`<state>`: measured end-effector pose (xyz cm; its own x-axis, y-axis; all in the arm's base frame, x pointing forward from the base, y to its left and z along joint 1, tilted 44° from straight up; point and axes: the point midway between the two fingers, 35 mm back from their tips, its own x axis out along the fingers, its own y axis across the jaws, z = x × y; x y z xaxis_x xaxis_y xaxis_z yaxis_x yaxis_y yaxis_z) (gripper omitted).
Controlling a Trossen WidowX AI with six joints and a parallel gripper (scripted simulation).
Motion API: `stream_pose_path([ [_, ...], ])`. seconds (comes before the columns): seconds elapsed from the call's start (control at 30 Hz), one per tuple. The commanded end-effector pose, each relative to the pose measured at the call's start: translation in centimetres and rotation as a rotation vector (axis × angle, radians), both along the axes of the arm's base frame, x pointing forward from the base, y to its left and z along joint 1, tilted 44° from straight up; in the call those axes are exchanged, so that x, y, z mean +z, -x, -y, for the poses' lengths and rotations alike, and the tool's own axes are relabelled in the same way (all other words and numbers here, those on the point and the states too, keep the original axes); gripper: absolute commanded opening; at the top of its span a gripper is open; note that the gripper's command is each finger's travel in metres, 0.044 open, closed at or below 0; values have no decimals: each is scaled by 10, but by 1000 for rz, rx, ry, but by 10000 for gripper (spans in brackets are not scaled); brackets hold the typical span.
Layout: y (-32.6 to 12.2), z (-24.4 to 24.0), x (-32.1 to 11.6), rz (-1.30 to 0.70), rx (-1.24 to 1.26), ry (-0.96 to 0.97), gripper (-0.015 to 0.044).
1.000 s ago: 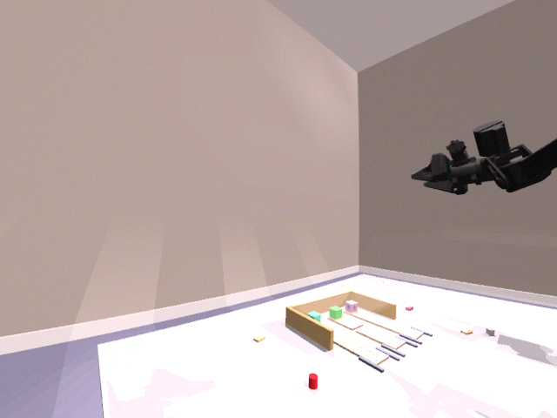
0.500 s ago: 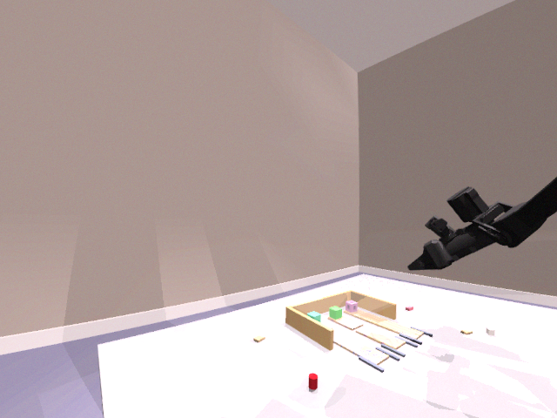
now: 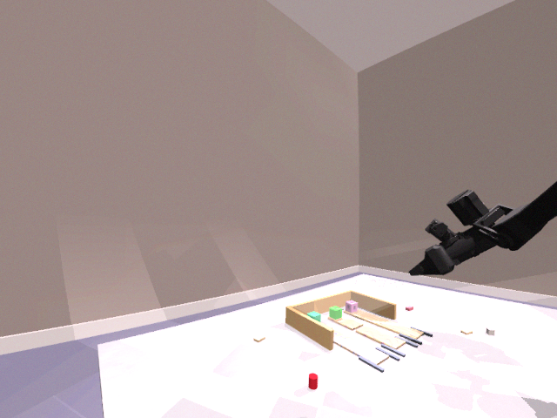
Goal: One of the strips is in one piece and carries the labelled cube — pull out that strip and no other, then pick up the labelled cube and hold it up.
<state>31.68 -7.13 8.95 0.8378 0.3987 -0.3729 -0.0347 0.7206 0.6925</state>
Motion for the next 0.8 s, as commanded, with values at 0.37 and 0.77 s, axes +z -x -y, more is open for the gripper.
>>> stream_pose_path([
  [0.37, -54, 5, -59, -368, 197, 1, 85],
  [0.77, -67, -20, -127, -762, 555, -20, 0],
])
